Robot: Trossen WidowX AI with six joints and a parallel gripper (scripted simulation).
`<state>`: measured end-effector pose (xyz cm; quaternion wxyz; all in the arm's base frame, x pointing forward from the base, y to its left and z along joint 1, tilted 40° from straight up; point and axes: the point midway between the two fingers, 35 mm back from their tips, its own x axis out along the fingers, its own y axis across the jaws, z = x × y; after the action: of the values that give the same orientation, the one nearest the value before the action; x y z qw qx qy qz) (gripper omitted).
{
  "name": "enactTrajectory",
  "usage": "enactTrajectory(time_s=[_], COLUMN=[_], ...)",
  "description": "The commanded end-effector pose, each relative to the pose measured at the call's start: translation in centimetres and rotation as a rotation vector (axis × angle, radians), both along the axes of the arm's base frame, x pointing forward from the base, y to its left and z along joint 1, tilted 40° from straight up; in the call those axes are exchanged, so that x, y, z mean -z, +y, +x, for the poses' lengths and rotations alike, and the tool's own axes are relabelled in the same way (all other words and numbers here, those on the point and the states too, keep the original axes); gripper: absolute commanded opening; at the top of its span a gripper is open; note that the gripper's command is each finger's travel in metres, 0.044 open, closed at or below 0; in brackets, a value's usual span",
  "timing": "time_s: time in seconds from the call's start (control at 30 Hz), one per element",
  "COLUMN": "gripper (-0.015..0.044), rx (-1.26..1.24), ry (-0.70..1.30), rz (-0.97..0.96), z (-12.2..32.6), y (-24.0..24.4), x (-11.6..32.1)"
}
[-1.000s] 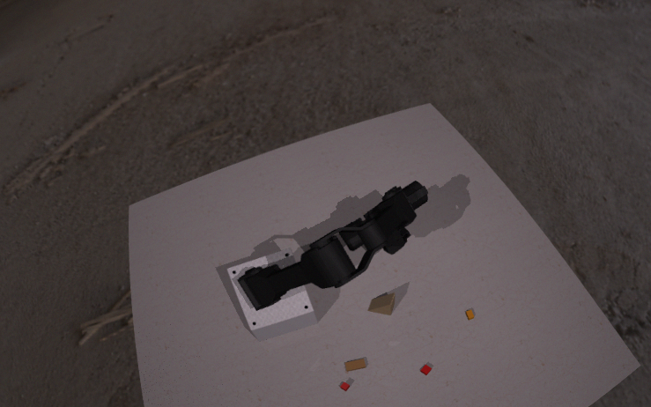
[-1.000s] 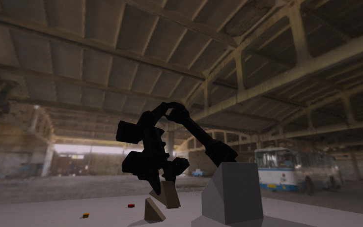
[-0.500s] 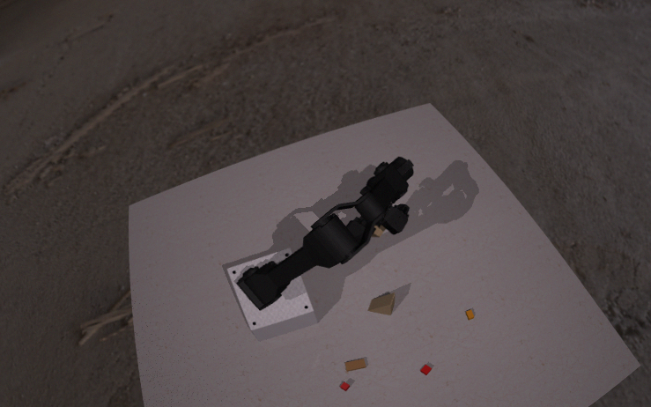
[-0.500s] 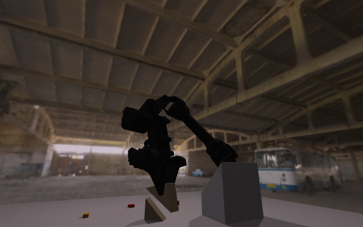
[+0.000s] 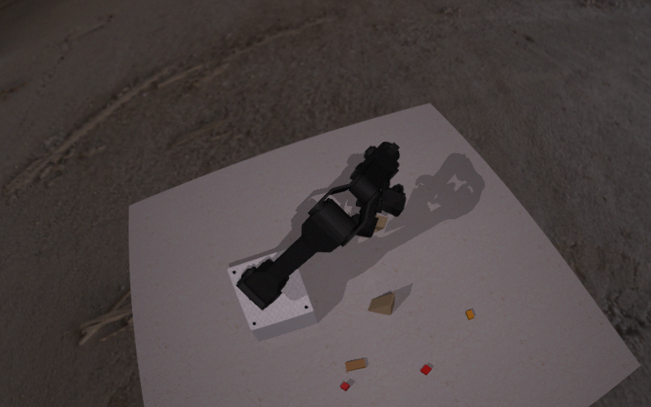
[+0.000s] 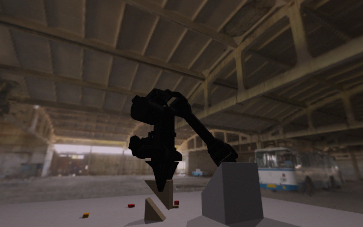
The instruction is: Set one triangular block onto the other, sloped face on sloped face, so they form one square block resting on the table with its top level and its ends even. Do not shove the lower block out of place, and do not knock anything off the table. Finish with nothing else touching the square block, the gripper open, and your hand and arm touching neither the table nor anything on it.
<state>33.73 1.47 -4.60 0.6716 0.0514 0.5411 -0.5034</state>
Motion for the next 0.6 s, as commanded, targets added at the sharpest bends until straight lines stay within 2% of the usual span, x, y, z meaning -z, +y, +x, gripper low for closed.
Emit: enactTrajectory(time_s=[0.0,0.57], gripper=[0.0,0.0], rx=[-0.01,-0.01], ry=[0.005,0.009], rz=[-0.01,-0.012], z=[-0.2,-4.4], y=[-0.2,-2.5], x=[-0.7,-7.2])
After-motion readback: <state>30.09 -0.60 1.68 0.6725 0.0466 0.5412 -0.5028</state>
